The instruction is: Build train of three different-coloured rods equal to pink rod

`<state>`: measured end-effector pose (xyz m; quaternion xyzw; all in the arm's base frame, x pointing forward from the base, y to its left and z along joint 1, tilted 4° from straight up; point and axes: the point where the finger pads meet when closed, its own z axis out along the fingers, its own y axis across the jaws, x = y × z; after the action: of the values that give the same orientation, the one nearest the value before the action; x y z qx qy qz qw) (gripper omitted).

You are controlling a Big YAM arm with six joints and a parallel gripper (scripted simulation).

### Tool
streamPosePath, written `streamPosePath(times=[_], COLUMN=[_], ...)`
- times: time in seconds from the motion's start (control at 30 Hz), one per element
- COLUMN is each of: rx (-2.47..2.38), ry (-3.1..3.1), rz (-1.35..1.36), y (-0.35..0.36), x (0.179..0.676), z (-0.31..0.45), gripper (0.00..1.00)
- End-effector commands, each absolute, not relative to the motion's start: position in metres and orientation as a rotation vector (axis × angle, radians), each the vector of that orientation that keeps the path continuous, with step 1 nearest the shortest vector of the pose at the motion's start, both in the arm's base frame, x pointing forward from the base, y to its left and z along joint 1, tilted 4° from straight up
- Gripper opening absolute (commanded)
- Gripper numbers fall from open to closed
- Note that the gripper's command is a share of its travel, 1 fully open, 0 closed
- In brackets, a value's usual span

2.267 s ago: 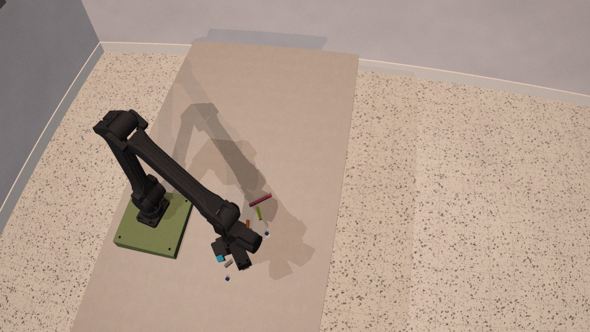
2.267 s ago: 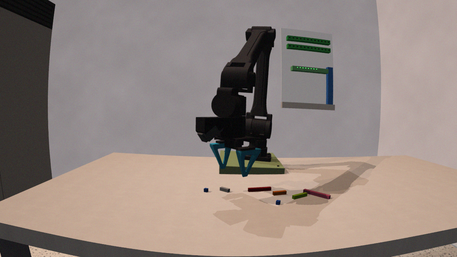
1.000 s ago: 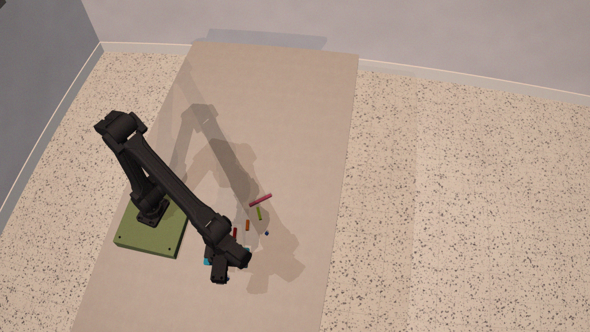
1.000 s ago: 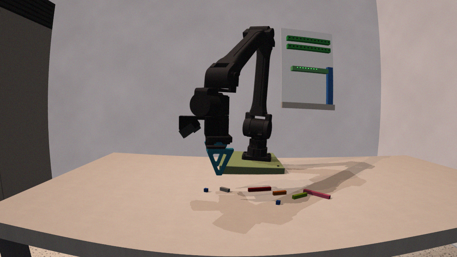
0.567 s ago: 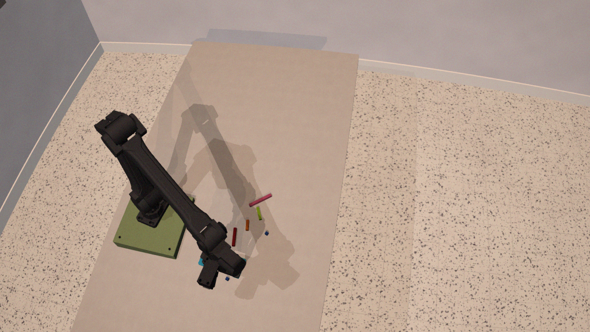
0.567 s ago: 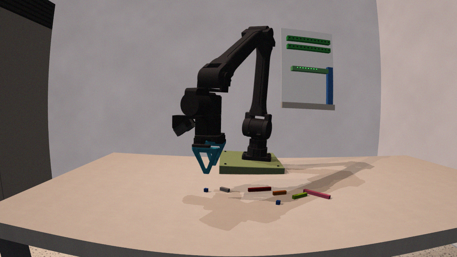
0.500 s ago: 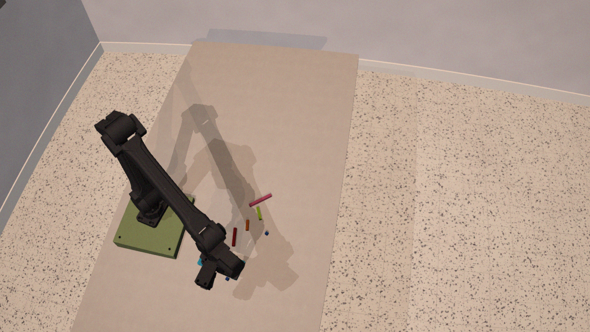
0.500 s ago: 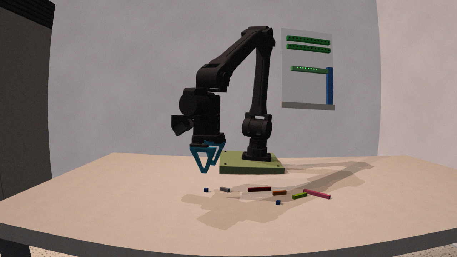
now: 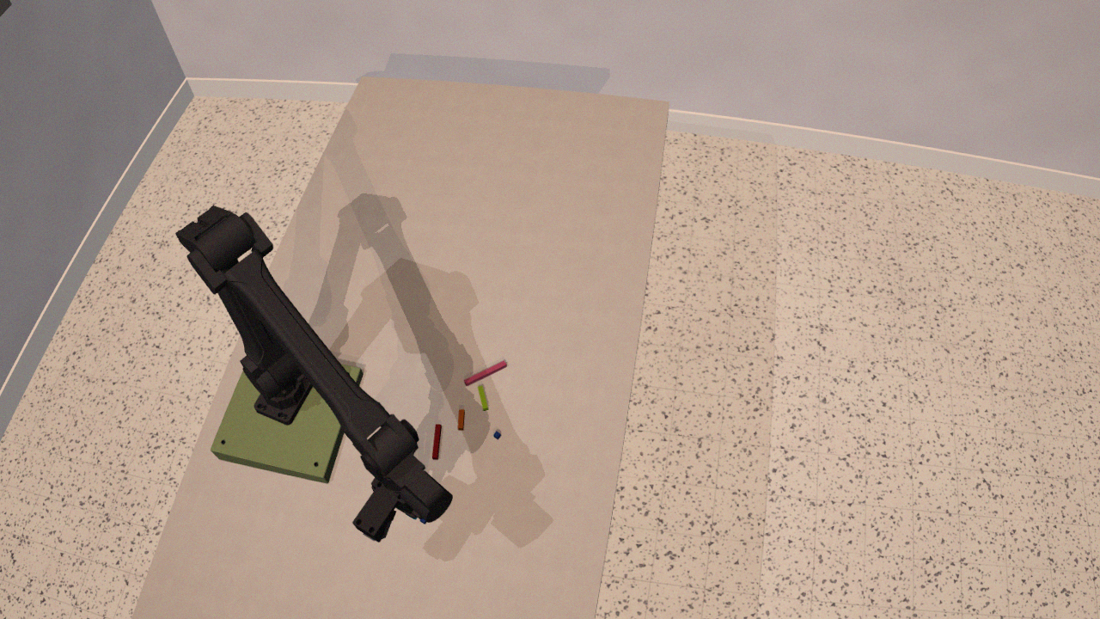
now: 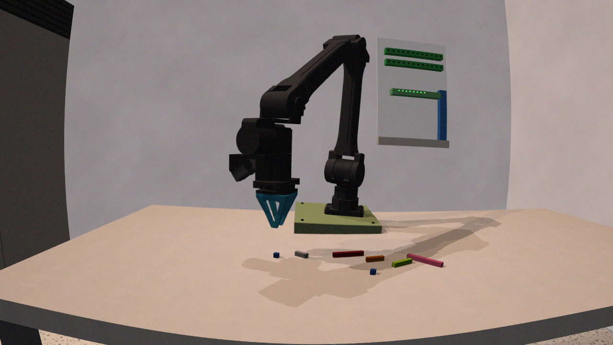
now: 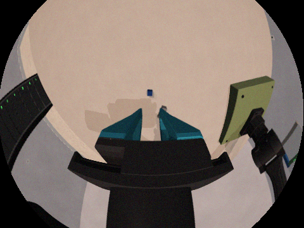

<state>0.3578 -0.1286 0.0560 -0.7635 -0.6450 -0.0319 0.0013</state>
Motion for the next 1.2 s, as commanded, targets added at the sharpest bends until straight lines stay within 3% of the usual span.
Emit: streamPosePath(times=[0.0,1.17], rx=[-2.459,-2.447], ry=[-2.031,-2.029], rz=[-0.153,-0.142], y=[-0.1412,-0.1393], x=[0.383,0.3789], z=[0.0739,0.0673], gripper=[0.23,0.23])
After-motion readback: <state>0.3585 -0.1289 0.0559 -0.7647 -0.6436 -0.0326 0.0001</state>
